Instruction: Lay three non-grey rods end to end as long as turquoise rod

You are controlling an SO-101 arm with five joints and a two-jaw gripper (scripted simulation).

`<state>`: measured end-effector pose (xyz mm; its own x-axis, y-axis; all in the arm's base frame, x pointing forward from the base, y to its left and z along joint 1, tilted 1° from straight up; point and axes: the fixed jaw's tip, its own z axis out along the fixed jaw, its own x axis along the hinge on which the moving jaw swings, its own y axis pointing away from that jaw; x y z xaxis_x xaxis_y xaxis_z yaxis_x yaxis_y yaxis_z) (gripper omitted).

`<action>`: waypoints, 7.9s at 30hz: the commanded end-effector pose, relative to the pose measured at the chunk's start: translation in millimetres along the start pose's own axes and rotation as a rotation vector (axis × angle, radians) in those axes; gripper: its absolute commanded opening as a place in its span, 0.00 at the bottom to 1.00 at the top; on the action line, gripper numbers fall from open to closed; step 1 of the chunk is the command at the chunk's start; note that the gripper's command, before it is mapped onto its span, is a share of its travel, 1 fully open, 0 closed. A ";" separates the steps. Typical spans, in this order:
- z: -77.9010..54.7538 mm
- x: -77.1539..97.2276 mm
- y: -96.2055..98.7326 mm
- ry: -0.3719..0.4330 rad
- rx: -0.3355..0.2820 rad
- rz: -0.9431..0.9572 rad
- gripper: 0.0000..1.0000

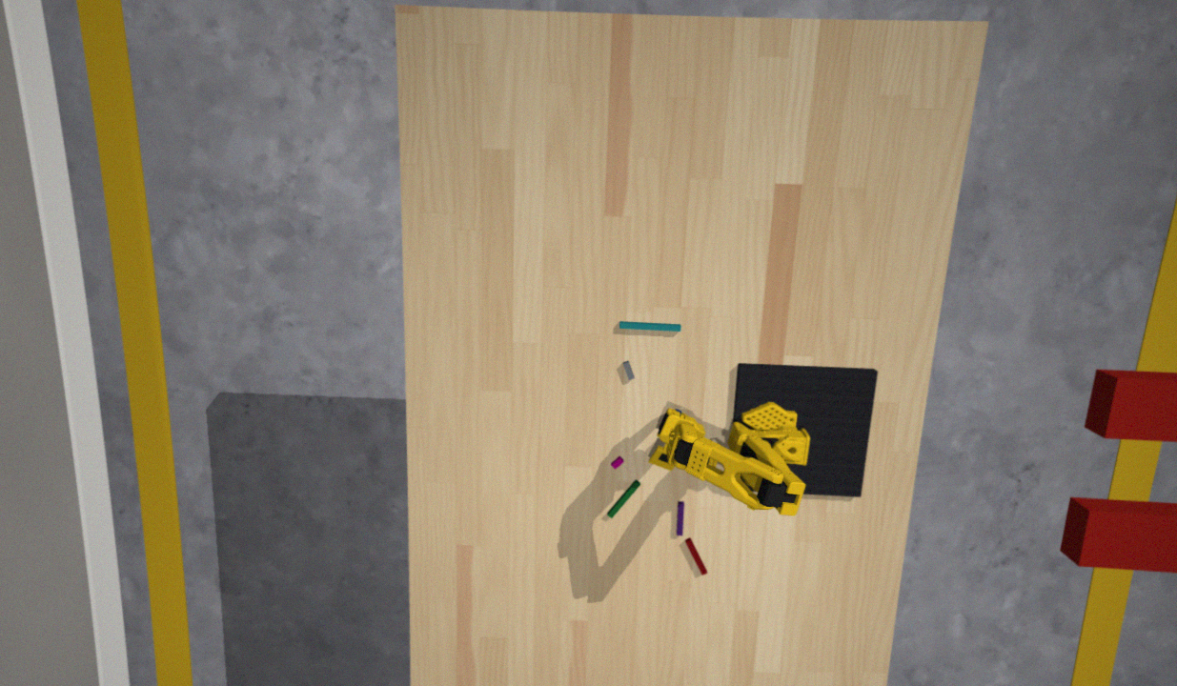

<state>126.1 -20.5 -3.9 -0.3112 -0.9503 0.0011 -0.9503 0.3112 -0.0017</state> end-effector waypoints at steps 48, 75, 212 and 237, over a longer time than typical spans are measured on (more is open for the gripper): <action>-31.7 12.0 -9.9 0.002 -0.022 0.218 0.00; -24.9 44.7 -23.9 0.003 -0.027 0.685 0.00; -4.8 46.3 -22.9 0.004 -0.030 0.695 0.00; -4.8 46.3 -23.1 0.004 -0.030 0.694 0.00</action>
<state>136.2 -73.1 4.0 -0.8428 -0.5383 0.0056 -0.5382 0.8428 0.0076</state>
